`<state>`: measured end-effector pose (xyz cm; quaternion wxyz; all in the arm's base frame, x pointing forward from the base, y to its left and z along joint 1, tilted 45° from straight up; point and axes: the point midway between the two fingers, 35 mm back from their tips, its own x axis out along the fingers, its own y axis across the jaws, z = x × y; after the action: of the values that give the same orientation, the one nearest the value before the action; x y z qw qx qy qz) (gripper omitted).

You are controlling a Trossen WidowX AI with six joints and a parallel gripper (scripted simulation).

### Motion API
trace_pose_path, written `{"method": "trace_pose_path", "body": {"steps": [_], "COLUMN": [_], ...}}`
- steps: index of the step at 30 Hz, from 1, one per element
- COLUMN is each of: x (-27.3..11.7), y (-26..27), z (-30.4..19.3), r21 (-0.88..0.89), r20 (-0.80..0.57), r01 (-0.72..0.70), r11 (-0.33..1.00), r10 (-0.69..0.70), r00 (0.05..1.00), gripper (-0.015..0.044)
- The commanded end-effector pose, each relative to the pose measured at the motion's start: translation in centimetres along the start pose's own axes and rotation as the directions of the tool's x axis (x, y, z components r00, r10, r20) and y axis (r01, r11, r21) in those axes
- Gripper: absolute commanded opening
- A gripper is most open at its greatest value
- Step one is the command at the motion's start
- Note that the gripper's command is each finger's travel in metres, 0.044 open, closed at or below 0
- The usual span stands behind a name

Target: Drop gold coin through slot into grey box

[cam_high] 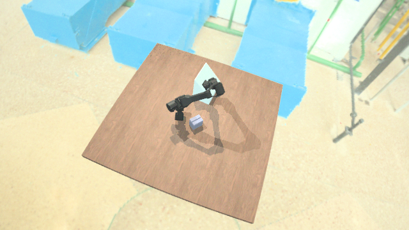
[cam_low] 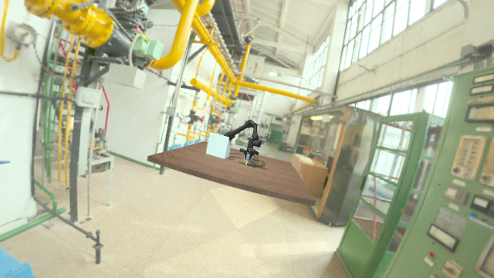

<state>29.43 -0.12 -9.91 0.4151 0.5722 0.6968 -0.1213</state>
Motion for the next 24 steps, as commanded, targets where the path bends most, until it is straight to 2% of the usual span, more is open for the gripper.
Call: {"method": "trace_pose_path", "body": {"steps": [1, 24], "x": [1.0, 4.4], "y": [-0.2, -0.3], "z": [-0.2, -0.4], "r21": [0.011, 0.011], "r20": [-0.010, -0.013], "r01": [0.005, 0.004], "r11": [1.000, 1.000], "r10": [-0.005, -0.004], "r00": [1.000, 1.000], "gripper": [0.0161, 0.0161]}}
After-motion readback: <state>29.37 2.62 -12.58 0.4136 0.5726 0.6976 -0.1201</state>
